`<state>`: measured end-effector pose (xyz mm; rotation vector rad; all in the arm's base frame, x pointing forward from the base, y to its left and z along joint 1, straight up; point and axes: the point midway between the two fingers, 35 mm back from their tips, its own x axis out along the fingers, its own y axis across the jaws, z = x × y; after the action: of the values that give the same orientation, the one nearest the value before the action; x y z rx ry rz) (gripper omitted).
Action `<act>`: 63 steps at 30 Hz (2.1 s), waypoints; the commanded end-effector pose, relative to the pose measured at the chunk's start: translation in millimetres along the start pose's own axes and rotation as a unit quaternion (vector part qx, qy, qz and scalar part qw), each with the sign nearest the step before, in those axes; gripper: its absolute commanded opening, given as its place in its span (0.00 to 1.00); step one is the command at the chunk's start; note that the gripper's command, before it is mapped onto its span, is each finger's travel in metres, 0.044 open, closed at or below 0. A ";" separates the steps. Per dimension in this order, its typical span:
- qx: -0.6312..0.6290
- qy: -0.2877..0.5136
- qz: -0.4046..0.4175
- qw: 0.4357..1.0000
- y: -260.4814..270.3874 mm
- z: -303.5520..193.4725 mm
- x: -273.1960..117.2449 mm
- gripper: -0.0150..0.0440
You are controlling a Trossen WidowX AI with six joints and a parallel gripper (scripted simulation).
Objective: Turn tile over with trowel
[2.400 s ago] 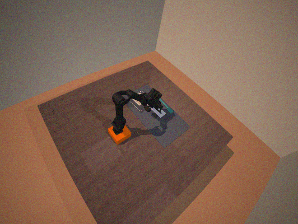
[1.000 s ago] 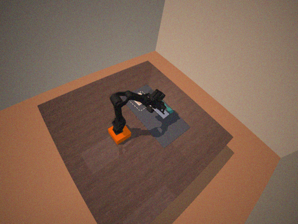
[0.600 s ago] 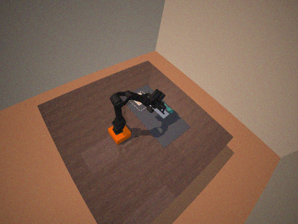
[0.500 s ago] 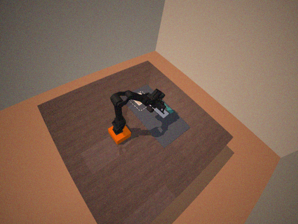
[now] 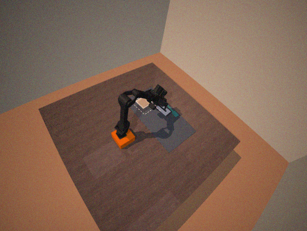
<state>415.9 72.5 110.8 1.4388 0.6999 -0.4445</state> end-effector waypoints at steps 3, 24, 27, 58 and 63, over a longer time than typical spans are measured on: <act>-0.001 0.001 -0.001 1.000 11.6 -31.9 9.3 0.25; 0.001 -0.003 -0.013 1.000 13.0 -149.5 35.1 0.25; 0.002 -0.005 -0.012 1.000 11.2 -167.6 36.8 0.25; 0.013 -0.007 0.032 0.999 -39.0 -338.8 21.0 0.25; 0.018 -0.007 0.036 0.999 -41.9 -345.3 19.2 0.25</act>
<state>342.9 407.2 62.1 1.4542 0.6583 -0.4194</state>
